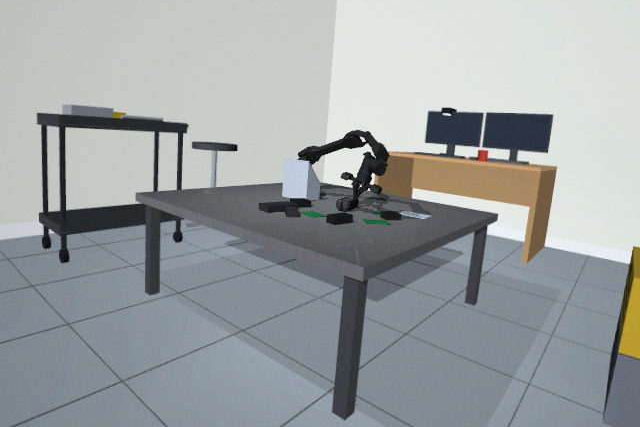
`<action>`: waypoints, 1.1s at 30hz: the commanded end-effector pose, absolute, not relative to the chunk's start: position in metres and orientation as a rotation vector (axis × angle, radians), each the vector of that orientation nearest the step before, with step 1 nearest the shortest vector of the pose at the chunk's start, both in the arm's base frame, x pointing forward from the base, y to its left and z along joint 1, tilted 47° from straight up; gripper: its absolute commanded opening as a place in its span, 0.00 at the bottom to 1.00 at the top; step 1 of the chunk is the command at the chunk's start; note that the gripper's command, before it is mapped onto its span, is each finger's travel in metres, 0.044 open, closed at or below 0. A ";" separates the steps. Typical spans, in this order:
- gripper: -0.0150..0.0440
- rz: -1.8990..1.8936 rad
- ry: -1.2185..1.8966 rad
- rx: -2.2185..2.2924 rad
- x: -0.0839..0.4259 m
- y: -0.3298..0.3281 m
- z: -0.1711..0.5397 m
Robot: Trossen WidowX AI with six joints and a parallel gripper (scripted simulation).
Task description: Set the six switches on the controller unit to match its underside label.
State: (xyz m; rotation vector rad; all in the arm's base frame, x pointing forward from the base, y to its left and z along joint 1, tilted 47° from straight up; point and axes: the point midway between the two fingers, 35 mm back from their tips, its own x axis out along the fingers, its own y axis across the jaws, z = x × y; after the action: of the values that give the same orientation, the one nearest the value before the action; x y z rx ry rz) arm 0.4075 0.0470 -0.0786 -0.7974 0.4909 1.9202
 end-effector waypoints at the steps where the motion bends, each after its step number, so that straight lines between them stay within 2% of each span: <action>1: 0.25 1.920 0.517 -0.790 0.409 0.046 -0.079; 33: 0.25 1.920 0.515 -0.788 0.407 0.083 -0.114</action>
State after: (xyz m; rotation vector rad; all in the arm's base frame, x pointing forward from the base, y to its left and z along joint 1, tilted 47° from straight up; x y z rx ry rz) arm 0.4081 0.0789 -0.1107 -0.7988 0.5114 1.9218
